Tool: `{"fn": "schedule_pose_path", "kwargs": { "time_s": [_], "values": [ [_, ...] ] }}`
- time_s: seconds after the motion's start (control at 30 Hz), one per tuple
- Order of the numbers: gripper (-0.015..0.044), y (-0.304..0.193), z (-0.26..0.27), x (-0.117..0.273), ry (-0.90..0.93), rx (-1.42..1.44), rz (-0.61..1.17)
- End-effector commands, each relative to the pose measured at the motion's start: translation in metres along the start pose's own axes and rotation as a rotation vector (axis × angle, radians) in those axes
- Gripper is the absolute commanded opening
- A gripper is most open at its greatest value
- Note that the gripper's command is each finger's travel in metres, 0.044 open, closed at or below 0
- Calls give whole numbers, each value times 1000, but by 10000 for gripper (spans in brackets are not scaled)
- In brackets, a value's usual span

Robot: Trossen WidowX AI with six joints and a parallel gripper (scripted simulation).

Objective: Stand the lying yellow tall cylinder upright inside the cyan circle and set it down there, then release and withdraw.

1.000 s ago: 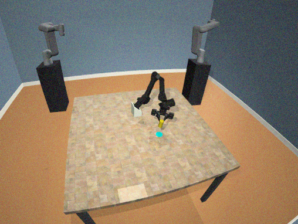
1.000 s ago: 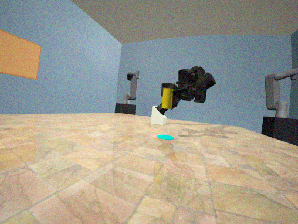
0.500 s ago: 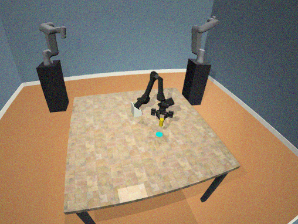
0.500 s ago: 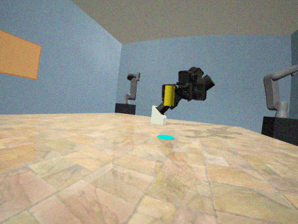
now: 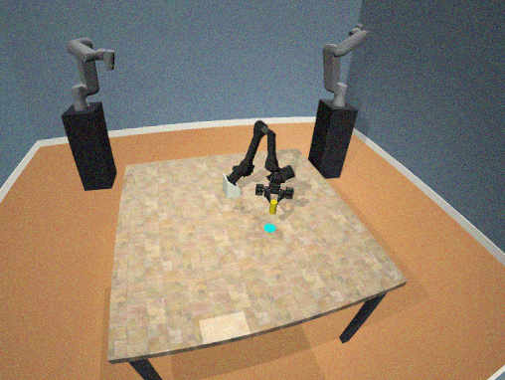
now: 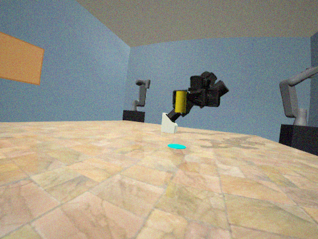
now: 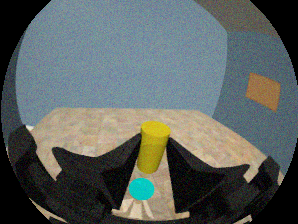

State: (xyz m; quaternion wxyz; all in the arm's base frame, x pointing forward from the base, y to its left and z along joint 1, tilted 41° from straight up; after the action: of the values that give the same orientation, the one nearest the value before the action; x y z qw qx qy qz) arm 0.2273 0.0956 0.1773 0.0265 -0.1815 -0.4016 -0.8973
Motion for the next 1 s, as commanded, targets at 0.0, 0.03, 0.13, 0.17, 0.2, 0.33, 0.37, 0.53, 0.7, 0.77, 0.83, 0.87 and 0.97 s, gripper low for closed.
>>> {"fn": "schedule_pose_path", "kwargs": {
  "time_s": [0.0, 0.03, 0.13, 0.17, 0.2, 0.33, 0.37, 0.53, 0.7, 0.77, 0.83, 0.87, 0.97],
  "values": [
    [105, 0, -1, 0, -2, -7, -7],
    [105, 0, -1, 0, -3, -7, -7],
    [105, -7, 0, -2, -4, -8, -5],
    [105, -10, 1, -3, -4, -9, -5],
    [105, -14, 1, -3, -5, -9, -4],
    [105, -26, 2, -6, -7, -10, -2],
    [105, -30, 2, -6, -7, -10, -2],
    [105, -46, 2, -8, -8, -11, -1],
    [105, -62, 1, -9, -8, -11, -1],
    [105, -69, 0, -9, -7, -11, -1],
    [105, -75, 0, -9, -6, -10, -2],
    [105, -78, -1, -9, -6, -10, -2],
    [105, -87, -2, -8, -5, -9, -4]
  ]
}}
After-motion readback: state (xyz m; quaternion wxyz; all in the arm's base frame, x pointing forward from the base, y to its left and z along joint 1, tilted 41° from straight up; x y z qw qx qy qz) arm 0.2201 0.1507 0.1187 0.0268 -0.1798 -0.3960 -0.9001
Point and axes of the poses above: the point midway between the two fingers, 35 mm back from their tips, its own x axis back along the fingers, its own z axis across the jaws, y = z × x, the point moved 8 cm from there along x, back along the fingers, and after that the axes turned 1 degree about -x, right-handed, at the moved point
